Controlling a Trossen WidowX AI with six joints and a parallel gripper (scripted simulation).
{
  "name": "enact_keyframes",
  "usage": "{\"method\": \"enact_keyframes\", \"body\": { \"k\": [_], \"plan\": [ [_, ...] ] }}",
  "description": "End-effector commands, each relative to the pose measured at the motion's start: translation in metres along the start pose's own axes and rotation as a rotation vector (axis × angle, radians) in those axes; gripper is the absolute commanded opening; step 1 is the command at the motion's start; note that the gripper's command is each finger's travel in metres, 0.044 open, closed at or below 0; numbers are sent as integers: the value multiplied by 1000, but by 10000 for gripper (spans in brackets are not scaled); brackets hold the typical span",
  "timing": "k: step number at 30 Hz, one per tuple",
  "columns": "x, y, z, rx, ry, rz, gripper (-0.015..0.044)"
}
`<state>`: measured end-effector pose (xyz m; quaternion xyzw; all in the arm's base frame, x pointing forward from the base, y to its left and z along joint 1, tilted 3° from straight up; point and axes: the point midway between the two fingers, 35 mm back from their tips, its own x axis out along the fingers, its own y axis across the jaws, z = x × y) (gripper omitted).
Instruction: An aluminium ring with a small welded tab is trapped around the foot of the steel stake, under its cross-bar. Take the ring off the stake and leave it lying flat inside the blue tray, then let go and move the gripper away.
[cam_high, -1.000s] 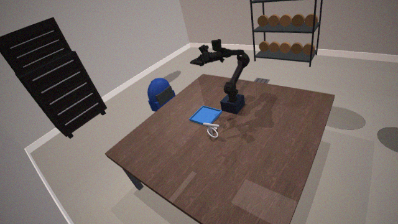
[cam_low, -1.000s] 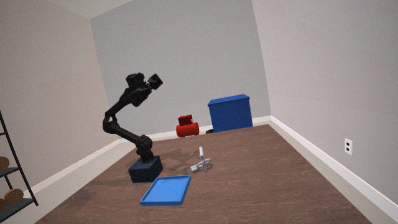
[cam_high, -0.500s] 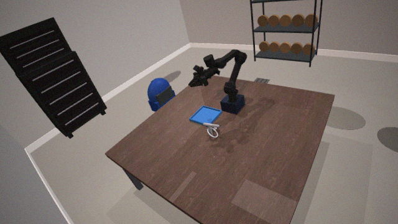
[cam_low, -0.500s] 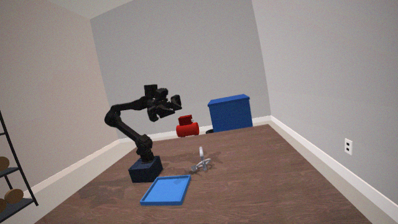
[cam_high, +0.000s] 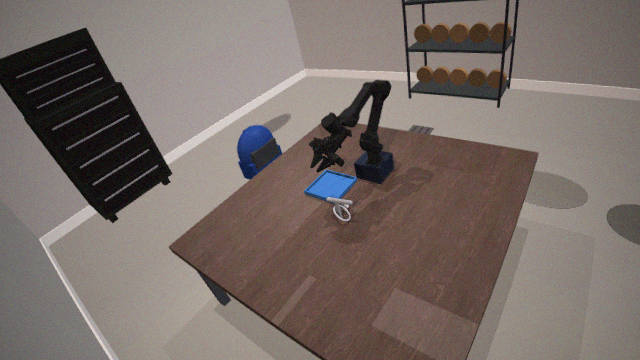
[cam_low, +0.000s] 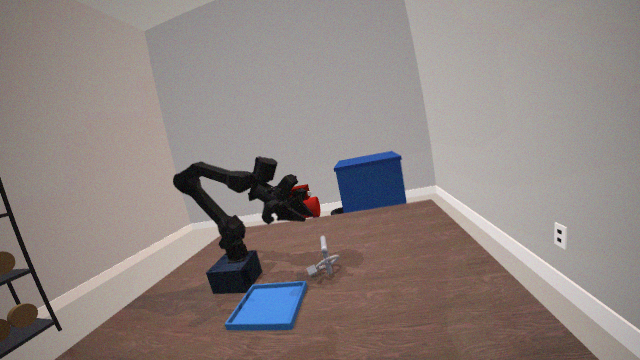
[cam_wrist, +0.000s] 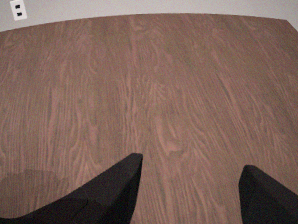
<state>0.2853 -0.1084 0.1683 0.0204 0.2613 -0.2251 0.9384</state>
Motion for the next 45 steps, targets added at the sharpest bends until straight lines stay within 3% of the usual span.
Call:
{"method": "enact_keyframes", "body": {
  "k": [1,19,45],
  "plan": [
    [15,10,-32,-77,96,55,200],
    [26,46,-181,-348,472,386,200],
    [51,56,-201,-355,483,399,200]
  ]
}}
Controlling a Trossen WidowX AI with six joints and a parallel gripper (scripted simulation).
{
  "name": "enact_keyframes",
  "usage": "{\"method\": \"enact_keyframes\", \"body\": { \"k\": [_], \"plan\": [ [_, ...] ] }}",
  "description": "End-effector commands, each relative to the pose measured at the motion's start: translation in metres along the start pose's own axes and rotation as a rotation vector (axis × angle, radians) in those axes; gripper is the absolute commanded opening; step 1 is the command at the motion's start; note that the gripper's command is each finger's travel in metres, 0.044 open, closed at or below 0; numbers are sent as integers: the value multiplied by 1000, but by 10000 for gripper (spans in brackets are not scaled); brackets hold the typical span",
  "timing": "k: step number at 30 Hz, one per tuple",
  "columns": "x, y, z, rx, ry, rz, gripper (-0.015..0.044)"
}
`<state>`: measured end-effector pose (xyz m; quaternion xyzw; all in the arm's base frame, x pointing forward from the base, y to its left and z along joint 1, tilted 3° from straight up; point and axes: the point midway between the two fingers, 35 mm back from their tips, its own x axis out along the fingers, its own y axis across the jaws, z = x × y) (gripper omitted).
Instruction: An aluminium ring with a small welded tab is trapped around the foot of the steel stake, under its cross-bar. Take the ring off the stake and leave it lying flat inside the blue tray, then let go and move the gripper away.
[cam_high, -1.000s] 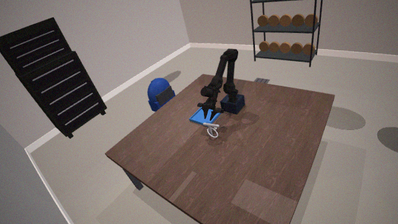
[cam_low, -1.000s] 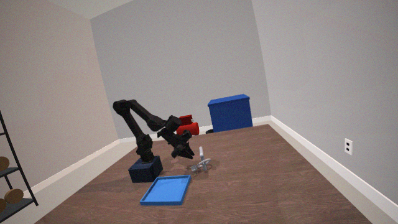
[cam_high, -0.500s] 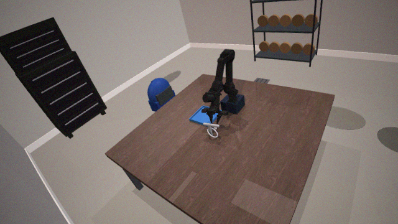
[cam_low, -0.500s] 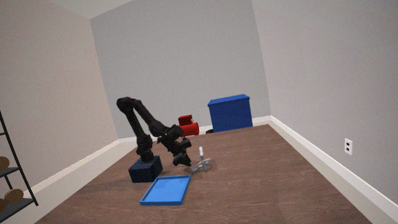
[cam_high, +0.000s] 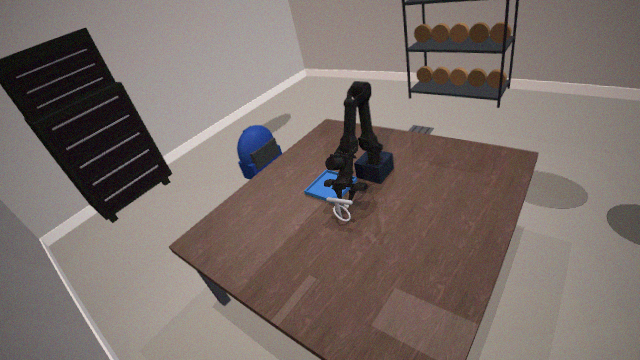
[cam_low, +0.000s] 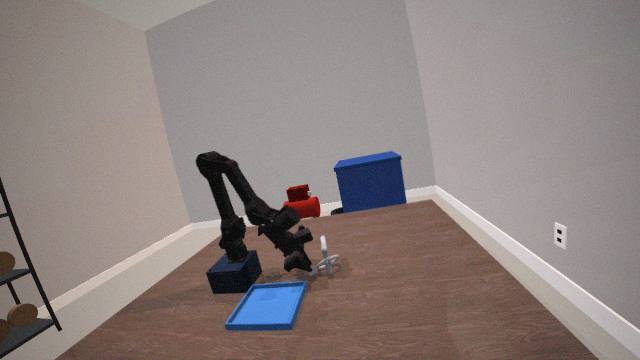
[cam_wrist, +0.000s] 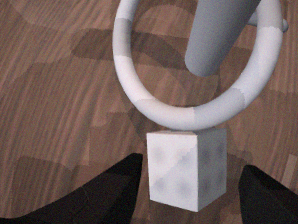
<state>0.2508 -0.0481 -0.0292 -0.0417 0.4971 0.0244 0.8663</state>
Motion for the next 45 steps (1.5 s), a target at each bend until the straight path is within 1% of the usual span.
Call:
{"method": "enact_keyframes", "body": {
  "k": [1,11,39,40,45],
  "plan": [
    [7,0,-2,5,9,0,200],
    [20,1,-4,6,9,0,200],
    [17,1,-2,0,2,1,13],
    [16,1,-2,0,2,1,0],
    [11,1,1,2,4,1,0]
  ]
}}
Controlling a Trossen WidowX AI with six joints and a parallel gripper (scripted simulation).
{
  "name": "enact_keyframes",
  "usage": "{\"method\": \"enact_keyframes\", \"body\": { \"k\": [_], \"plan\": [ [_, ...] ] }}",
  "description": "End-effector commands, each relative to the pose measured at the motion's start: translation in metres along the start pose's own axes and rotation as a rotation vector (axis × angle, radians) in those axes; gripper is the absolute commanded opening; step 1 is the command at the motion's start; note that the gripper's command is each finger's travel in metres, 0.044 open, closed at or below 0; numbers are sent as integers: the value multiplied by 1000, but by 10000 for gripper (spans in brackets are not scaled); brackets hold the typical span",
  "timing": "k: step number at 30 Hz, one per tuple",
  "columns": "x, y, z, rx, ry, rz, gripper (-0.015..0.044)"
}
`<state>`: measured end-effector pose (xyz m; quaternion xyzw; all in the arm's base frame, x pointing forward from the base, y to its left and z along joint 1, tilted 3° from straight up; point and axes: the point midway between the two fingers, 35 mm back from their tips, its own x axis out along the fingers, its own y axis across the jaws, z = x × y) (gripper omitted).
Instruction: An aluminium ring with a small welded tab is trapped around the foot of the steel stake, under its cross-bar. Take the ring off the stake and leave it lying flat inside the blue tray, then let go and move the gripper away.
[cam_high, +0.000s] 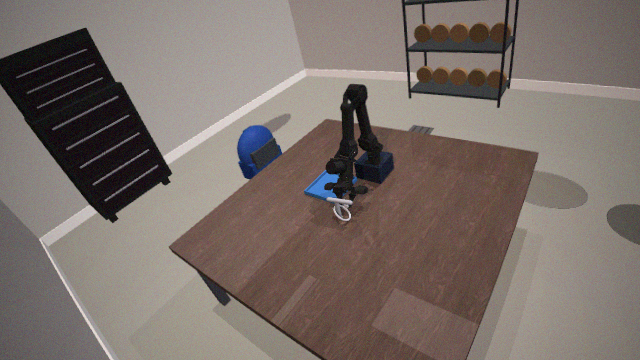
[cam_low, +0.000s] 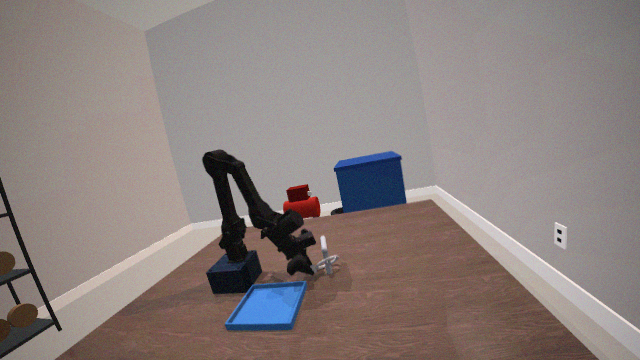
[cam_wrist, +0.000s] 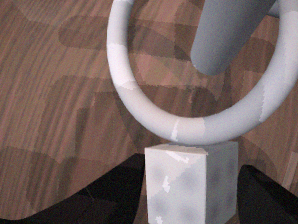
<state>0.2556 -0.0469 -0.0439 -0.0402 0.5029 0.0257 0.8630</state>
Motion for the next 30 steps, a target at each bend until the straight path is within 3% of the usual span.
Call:
{"method": "enact_keyframes", "body": {
  "k": [1,15,30],
  "plan": [
    [-5,-1,5,1,-9,-4,0],
    [-17,-1,12,4,1,-4,0],
    [-21,-9,21,12,123,15,0]
  ]
}}
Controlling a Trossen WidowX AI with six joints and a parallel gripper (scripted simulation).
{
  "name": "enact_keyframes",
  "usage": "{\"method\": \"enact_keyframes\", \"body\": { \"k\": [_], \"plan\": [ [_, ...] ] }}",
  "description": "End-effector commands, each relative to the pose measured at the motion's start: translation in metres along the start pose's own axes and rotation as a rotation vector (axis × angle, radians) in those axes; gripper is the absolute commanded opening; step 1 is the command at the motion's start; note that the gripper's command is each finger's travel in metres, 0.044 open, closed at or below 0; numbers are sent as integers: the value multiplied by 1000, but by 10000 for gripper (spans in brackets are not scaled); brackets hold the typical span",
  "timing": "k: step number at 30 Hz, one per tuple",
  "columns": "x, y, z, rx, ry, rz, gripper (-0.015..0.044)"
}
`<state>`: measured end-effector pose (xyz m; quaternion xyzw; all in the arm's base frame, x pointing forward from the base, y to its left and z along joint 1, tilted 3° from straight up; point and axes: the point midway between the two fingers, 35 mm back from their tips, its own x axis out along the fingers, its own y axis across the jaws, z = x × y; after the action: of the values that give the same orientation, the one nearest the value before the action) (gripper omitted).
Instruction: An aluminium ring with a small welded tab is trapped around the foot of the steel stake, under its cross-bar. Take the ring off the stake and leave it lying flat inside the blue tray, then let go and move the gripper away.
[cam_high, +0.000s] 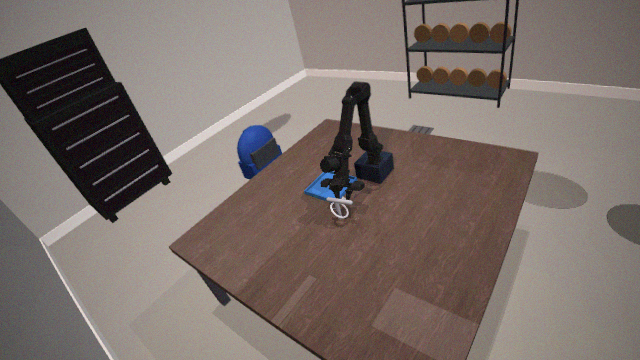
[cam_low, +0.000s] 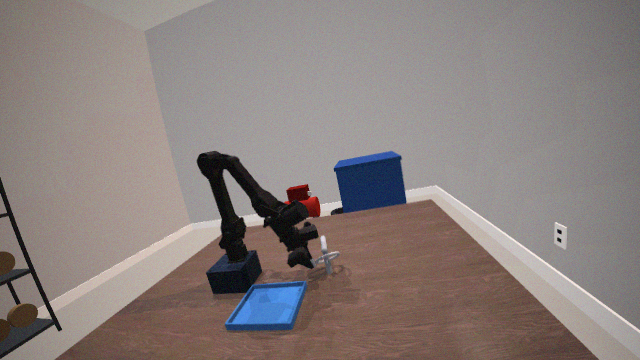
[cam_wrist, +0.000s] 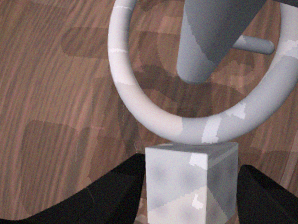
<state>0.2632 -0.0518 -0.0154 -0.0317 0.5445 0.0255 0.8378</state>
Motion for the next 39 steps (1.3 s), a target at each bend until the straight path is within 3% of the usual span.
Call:
{"method": "enact_keyframes", "body": {
  "k": [1,23,39],
  "plan": [
    [-1,-2,2,-2,34,3,0],
    [-18,-11,12,6,208,36,0],
    [-31,-26,17,29,208,98,0]
  ]
}}
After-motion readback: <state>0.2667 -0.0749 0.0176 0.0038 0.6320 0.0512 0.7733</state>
